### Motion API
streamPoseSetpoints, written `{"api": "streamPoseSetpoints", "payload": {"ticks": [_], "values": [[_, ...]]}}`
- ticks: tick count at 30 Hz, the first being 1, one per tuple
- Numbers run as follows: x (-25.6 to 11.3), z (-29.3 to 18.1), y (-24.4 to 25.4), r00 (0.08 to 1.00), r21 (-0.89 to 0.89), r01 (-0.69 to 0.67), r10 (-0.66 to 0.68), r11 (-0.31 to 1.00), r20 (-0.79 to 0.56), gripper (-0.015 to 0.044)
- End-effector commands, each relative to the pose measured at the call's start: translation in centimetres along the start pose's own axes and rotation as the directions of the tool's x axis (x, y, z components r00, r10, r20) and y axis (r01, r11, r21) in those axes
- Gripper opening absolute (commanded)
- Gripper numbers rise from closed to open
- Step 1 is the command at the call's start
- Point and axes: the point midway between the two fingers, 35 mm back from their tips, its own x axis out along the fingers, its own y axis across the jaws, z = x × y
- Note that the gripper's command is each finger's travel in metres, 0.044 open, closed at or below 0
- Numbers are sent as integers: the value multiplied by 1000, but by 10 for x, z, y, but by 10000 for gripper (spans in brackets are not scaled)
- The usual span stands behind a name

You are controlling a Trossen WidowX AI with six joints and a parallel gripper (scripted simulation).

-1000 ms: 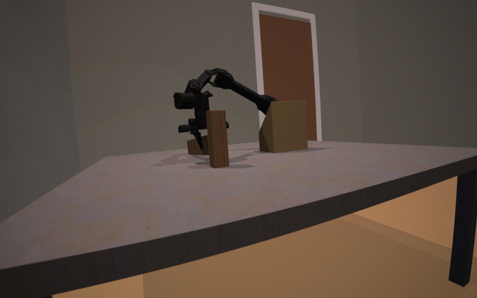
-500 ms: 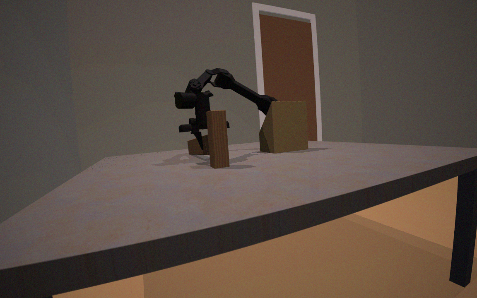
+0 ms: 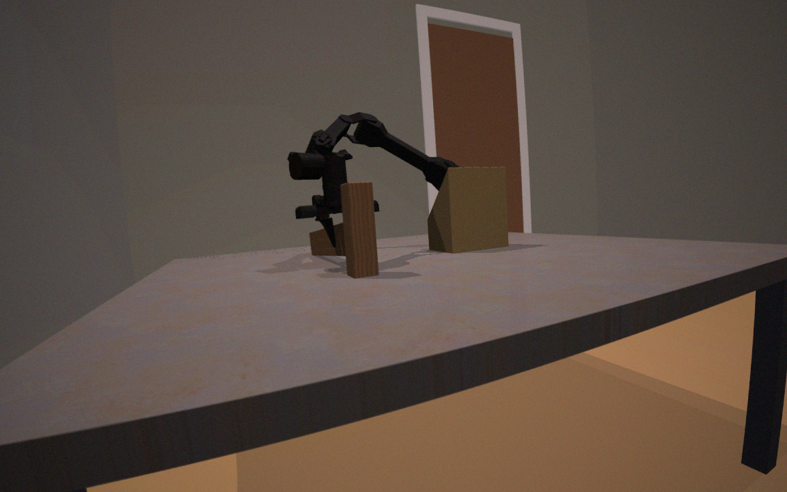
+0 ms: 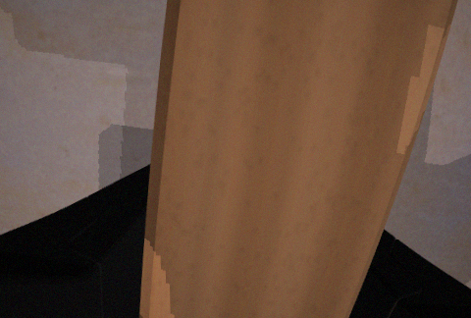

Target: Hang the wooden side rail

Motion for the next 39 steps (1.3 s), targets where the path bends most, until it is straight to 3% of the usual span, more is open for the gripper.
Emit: {"api": "streamPoseSetpoints", "payload": {"ticks": [1, 39], "values": [[-6, -4, 2, 1000, -4, -17, 17, 1000, 2, 0], [-5, -8, 2, 1000, -4, -17, 17, 1000, 1, 0]]}}
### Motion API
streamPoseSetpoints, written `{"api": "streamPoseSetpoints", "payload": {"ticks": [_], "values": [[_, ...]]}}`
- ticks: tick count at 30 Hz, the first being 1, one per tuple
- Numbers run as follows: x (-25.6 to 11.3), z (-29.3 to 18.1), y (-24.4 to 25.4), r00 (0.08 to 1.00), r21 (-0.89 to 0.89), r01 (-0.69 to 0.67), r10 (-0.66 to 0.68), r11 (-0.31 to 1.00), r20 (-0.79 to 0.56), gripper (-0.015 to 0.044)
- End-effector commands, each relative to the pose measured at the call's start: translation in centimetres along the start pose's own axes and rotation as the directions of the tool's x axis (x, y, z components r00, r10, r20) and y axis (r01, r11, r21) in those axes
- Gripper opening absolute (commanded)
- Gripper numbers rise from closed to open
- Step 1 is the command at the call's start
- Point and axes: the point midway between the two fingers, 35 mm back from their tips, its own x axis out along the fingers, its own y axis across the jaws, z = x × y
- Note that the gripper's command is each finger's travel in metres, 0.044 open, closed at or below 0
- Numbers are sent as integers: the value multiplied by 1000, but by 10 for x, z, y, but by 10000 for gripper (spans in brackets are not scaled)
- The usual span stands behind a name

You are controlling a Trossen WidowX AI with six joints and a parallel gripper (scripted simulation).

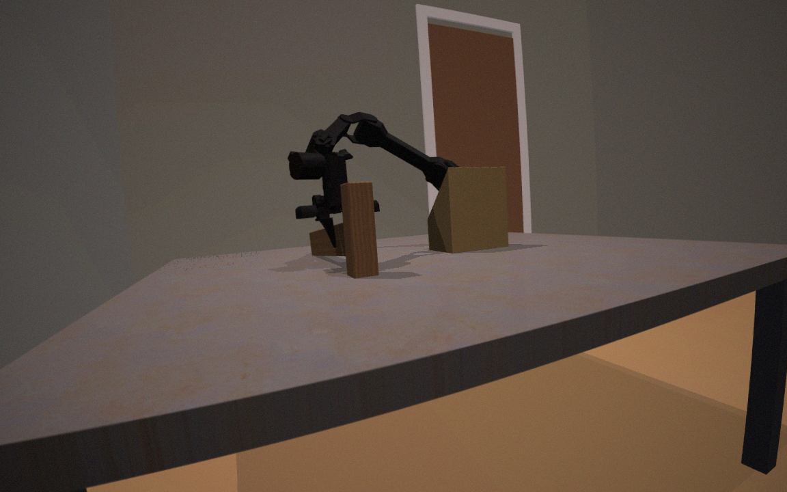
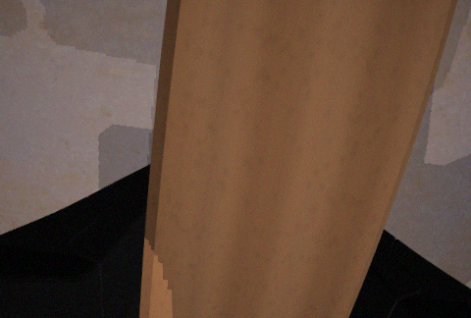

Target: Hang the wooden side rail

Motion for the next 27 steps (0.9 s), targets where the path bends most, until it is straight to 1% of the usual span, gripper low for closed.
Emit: {"api": "streamPoseSetpoints", "payload": {"ticks": [1, 27], "values": [[-6, -4, 2, 1000, -4, -17, 17, 1000, 1, 0], [-6, -7, 1, 1000, -4, -17, 17, 1000, 1, 0]]}}
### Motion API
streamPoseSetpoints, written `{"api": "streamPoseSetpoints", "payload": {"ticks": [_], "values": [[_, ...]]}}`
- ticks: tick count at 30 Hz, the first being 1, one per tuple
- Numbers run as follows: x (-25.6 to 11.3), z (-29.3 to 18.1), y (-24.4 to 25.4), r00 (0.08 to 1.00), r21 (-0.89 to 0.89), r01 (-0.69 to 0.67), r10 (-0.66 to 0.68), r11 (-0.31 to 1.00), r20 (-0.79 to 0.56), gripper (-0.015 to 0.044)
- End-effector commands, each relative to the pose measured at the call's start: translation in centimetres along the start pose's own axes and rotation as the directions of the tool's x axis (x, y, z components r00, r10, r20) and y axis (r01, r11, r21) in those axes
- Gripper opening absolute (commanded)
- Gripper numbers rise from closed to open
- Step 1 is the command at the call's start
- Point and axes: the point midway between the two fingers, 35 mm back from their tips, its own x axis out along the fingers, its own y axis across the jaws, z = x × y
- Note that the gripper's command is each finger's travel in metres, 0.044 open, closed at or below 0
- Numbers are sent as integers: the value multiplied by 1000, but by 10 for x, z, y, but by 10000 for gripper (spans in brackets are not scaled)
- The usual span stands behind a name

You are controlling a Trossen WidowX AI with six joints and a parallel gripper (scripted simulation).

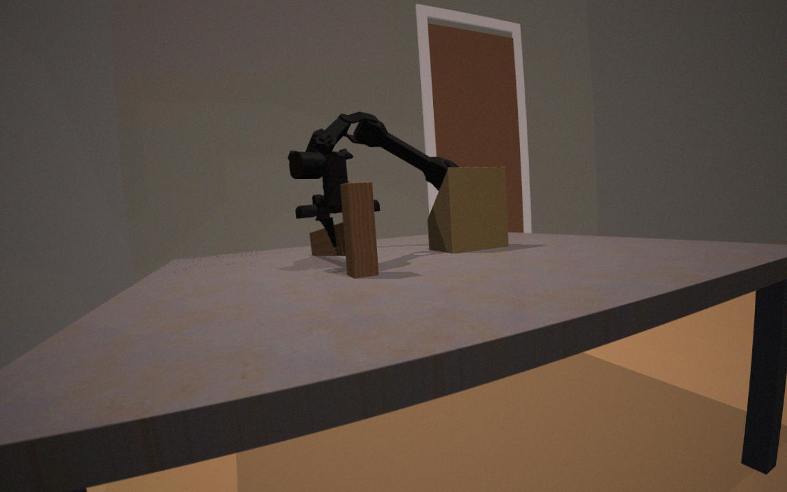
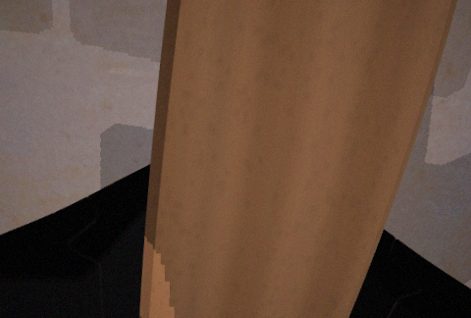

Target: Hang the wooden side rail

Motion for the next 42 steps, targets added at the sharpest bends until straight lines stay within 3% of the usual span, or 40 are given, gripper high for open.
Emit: {"api": "streamPoseSetpoints", "payload": {"ticks": [1, 42], "values": [[-5, -5, 1, 1000, -5, -16, 16, 1000, 3, 0], [-6, -9, 1, 1000, -5, -16, 16, 1000, 2, 0]]}}
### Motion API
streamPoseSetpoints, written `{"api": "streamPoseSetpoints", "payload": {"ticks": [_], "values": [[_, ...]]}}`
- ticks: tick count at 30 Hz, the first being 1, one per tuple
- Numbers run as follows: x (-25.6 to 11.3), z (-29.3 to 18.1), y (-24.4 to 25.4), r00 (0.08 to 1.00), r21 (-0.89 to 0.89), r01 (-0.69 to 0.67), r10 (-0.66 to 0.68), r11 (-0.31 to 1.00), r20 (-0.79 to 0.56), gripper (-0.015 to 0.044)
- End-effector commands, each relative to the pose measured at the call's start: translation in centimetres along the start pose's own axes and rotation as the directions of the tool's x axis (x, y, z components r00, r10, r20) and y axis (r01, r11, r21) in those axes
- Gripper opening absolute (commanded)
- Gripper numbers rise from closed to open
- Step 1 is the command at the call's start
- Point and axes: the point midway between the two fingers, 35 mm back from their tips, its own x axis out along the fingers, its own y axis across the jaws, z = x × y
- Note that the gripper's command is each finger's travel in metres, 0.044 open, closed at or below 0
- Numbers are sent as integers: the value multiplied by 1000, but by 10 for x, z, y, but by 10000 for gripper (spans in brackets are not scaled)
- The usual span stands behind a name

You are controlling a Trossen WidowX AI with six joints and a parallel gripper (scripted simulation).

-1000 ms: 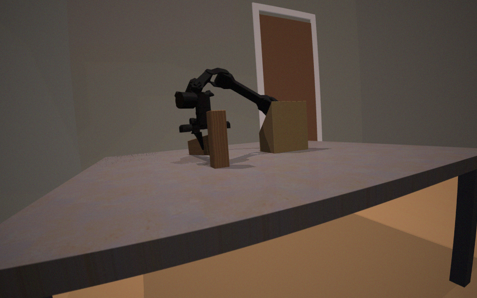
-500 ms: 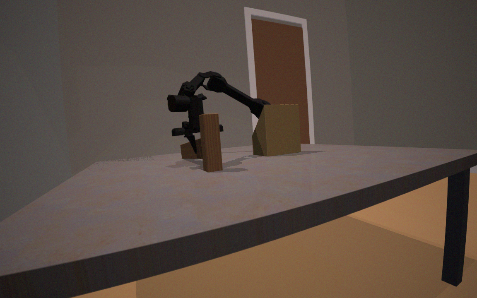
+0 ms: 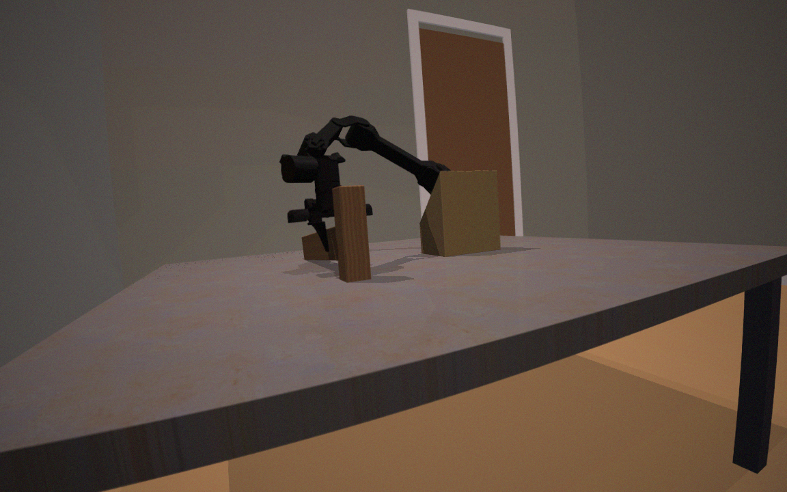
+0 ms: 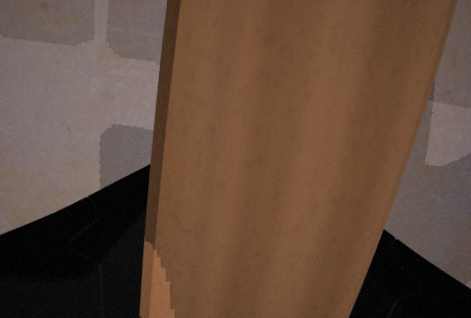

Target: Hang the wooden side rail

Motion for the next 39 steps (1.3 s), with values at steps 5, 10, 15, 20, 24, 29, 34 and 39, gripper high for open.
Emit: {"api": "streamPoseSetpoints", "payload": {"ticks": [5, 10, 15, 20, 24, 29, 34, 39], "values": [[-7, -5, 0, 1000, -6, -15, 15, 1000, 1, 0], [-6, -6, 0, 1000, -6, -15, 15, 1000, 1, 0], [-6, -6, 0, 1000, -6, -15, 15, 1000, 1, 0], [-6, -6, 1, 1000, -6, -15, 15, 1000, 1, 0], [-6, -7, 1, 1000, -6, -15, 15, 1000, 1, 0], [-7, -7, 0, 1000, -6, -15, 15, 1000, 0, 0], [-7, -8, 0, 1000, -6, -15, 15, 1000, 0, 0], [-6, -9, 0, 1000, -6, -15, 15, 1000, 0, 0]]}}
